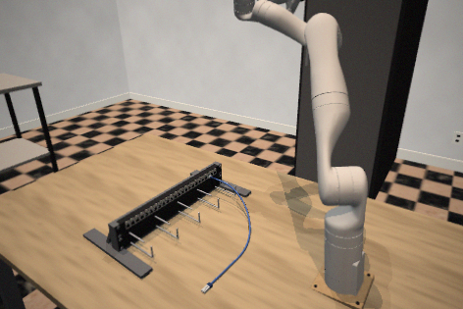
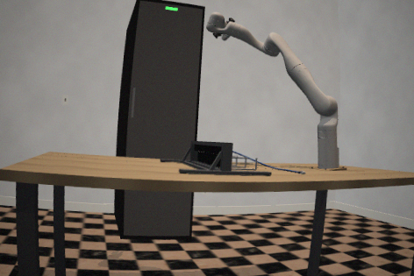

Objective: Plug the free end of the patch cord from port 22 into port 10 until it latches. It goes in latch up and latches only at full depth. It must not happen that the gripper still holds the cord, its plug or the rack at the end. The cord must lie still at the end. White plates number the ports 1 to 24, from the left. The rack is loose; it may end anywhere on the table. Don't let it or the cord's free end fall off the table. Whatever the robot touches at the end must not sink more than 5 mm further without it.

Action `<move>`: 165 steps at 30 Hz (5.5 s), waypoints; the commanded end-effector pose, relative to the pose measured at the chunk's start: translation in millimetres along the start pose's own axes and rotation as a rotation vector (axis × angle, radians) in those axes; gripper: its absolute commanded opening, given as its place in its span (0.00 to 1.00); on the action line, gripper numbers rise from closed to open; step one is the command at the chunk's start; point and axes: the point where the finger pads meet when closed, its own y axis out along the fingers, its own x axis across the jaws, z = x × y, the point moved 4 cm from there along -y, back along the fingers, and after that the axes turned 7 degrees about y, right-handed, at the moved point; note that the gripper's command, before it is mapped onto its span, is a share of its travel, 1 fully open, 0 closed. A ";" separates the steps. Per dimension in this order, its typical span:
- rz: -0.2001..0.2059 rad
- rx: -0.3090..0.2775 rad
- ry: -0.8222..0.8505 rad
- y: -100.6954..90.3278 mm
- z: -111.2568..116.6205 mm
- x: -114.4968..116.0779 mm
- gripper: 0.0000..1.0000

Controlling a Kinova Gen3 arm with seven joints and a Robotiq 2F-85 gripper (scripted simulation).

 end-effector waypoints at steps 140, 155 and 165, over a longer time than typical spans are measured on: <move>-0.678 -0.097 0.017 -259.1 26.5 177.4 1.00; -0.755 -0.083 0.014 -294.1 40.8 189.9 1.00; -0.792 -0.072 0.016 -311.0 47.5 194.7 1.00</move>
